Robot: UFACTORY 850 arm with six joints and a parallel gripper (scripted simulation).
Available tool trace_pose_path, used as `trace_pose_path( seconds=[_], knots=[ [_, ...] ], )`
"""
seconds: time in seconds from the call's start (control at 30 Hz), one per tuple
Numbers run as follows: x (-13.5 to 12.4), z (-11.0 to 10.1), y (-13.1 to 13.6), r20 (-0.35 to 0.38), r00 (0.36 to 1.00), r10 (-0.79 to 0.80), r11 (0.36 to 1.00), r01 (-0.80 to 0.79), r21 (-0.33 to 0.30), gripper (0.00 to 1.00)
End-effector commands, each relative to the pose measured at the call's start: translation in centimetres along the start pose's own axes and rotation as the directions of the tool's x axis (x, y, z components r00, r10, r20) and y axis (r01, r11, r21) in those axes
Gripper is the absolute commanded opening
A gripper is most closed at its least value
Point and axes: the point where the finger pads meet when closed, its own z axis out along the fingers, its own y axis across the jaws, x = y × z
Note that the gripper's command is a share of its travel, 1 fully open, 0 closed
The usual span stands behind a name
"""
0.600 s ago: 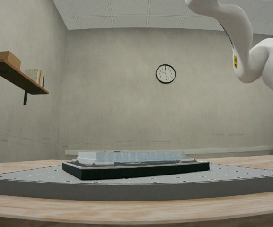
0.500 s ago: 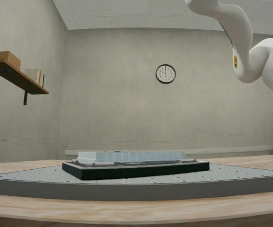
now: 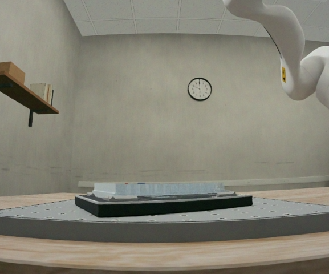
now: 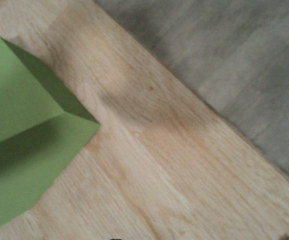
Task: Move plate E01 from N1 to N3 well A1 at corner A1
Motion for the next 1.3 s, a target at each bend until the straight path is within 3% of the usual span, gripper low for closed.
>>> trace_pose_path(
  seconds=[0.0,0.7,1.27],
  knots=[
    [-1.0,-0.2,0.0,0.006,0.998,0.065,0.998,-0.065,-0.014,1.00],
    [-8.1,-0.1,-0.8,0.022,0.938,0.345,0.937,-0.343,-0.065,1.00],
    [-13.9,0.5,-2.0,0.010,0.820,0.572,0.815,-0.568,-0.115,1.00]
  ],
)
